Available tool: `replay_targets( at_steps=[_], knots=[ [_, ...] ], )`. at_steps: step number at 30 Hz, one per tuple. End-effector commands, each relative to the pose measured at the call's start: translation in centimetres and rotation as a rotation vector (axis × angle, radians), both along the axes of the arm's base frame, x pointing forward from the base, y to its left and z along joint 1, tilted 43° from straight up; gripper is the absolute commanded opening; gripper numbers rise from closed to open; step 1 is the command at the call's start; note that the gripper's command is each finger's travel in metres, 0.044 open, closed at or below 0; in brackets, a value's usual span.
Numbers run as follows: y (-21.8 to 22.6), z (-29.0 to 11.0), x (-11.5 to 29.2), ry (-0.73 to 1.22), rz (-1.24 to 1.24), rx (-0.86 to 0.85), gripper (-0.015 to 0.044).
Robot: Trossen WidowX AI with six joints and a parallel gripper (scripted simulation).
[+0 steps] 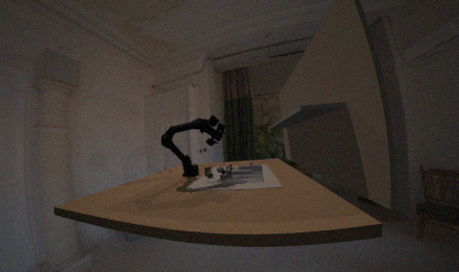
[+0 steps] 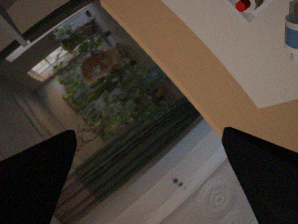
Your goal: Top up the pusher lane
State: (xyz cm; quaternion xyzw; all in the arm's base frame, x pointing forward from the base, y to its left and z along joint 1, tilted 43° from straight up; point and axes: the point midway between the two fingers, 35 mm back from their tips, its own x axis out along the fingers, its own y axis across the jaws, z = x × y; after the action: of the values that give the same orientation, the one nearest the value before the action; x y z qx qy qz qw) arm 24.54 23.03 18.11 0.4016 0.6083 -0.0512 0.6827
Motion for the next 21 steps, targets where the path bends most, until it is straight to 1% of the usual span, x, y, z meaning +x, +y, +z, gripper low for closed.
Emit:
replay_targets(
  at_steps=[1, 6, 11, 13, 21],
  knots=[
    [-4.9, -4.2, -0.9, 0.127, -0.275, -0.252, 0.0440],
    [-12.0, -6.8, -3.0, 0.169, -0.600, -0.602, 0.0440],
    [-18.0, -6.3, -4.6, 0.073, -0.833, -0.930, 0.0440],
    [-18.8, -6.0, -4.7, 0.050, -0.856, -0.972, 0.0440],
    [-18.9, -6.2, -4.6, 0.050, -0.856, -0.972, 0.0440]
  ],
)
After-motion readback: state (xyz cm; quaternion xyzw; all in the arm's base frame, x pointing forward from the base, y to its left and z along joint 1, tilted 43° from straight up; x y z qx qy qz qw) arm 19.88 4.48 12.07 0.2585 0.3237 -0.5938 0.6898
